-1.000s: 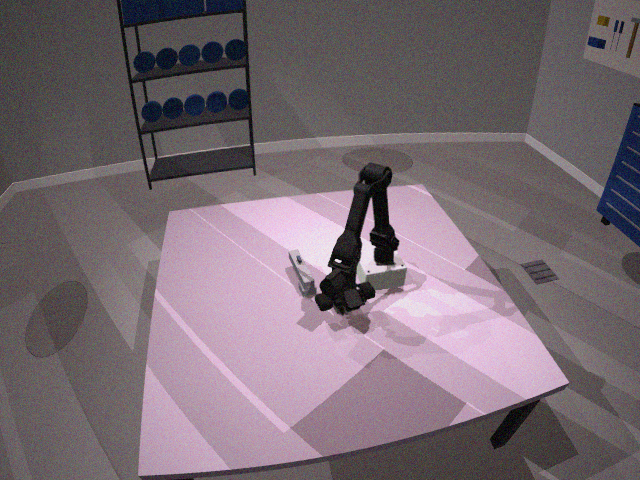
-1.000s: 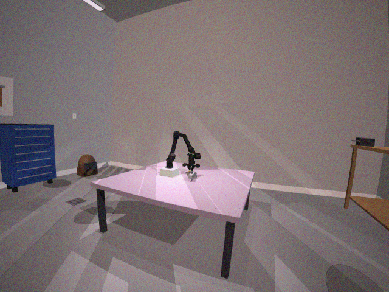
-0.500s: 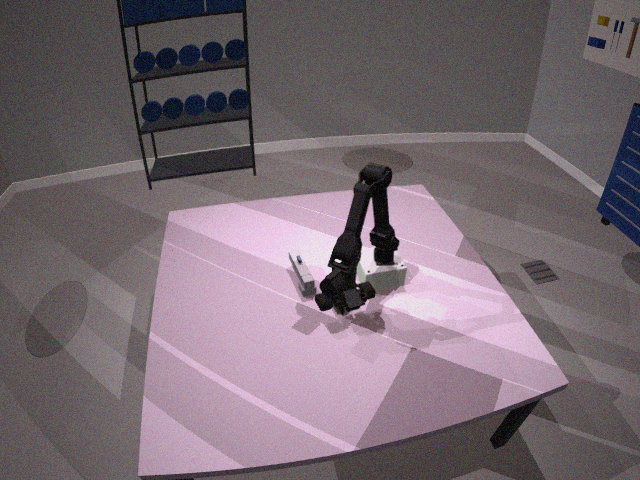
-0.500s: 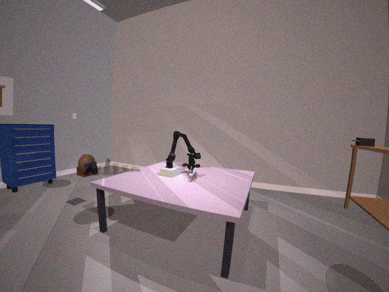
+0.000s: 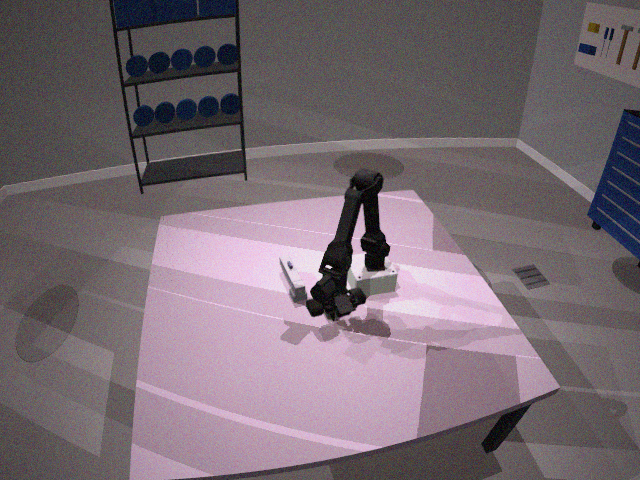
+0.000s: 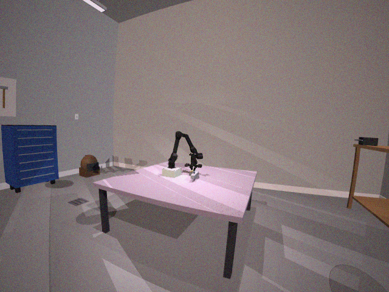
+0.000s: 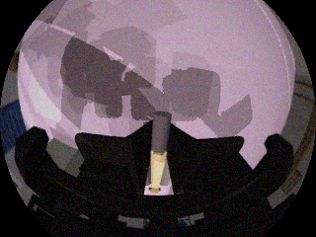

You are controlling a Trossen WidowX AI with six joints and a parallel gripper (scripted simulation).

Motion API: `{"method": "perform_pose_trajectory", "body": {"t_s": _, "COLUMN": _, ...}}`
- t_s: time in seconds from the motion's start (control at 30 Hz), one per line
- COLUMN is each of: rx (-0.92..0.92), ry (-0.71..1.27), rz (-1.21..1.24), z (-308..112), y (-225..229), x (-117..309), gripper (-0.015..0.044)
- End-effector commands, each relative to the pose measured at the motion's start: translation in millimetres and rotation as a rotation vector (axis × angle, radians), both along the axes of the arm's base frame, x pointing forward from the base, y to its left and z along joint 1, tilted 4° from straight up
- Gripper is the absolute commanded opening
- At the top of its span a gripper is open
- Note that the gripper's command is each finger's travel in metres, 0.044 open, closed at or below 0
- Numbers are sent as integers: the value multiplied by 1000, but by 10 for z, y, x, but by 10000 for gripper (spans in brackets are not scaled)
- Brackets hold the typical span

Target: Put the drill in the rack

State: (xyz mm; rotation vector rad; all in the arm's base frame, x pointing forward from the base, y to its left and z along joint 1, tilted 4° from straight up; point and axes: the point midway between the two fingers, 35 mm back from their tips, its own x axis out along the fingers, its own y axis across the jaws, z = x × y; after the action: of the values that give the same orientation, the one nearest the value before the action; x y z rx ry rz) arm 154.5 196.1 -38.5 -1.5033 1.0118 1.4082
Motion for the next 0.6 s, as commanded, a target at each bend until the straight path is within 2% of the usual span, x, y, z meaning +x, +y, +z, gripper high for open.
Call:
{"method": "perform_pose_trajectory", "body": {"t_s": 0.0, "rx": -18, "ry": -1, "rz": -1, "z": -59, "y": -53, "x": 17, "gripper": 0}}
{"method": "perform_pose_trajectory", "body": {"t_s": 0.13, "rx": -18, "ry": -1, "rz": -1, "z": -59, "y": -53, "x": 17, "gripper": 0}}
{"method": "perform_pose_trajectory", "body": {"t_s": 0.57, "rx": 0, "ry": 0, "rz": 0, "z": 0, "y": 0, "x": 0, "gripper": 341}}
